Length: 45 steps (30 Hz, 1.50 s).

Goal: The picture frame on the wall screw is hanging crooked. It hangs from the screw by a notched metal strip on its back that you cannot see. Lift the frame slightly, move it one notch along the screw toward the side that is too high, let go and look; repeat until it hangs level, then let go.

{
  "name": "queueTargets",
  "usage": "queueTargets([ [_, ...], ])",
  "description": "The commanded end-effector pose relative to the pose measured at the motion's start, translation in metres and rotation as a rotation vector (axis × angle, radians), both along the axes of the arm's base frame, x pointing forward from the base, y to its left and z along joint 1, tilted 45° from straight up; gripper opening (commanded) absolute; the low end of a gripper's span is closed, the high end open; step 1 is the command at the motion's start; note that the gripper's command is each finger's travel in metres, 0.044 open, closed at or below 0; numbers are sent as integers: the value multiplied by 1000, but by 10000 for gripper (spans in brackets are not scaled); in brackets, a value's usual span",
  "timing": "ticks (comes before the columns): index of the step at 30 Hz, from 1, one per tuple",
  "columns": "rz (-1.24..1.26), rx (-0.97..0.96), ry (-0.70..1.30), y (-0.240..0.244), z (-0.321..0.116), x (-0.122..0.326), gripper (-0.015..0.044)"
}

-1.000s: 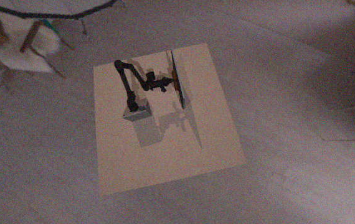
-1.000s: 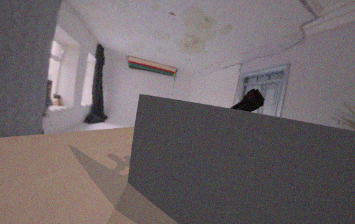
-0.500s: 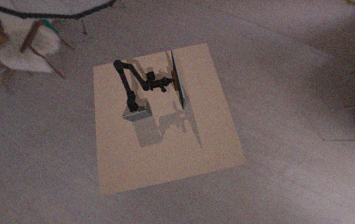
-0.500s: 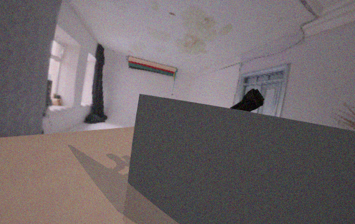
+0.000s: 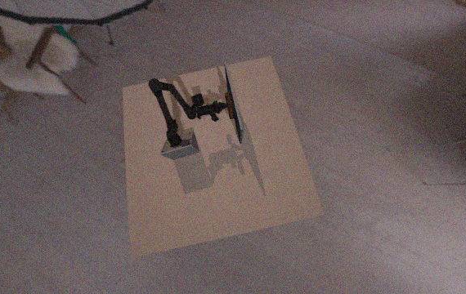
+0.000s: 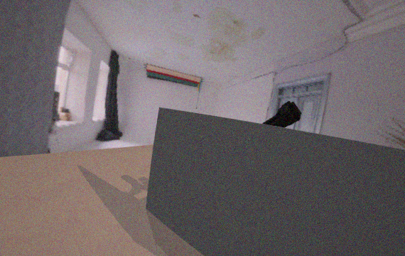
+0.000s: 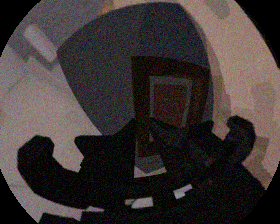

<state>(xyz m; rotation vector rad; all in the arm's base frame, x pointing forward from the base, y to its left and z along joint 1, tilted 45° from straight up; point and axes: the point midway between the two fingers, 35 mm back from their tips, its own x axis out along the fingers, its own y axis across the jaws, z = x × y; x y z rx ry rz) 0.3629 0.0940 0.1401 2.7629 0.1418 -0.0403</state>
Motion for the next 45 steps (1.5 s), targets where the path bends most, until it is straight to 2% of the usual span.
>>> queueTargets([
  [1,-7,-1,-5,-2,1,0,0],
  [45,-7,-1,-5,0,9,1,0],
])
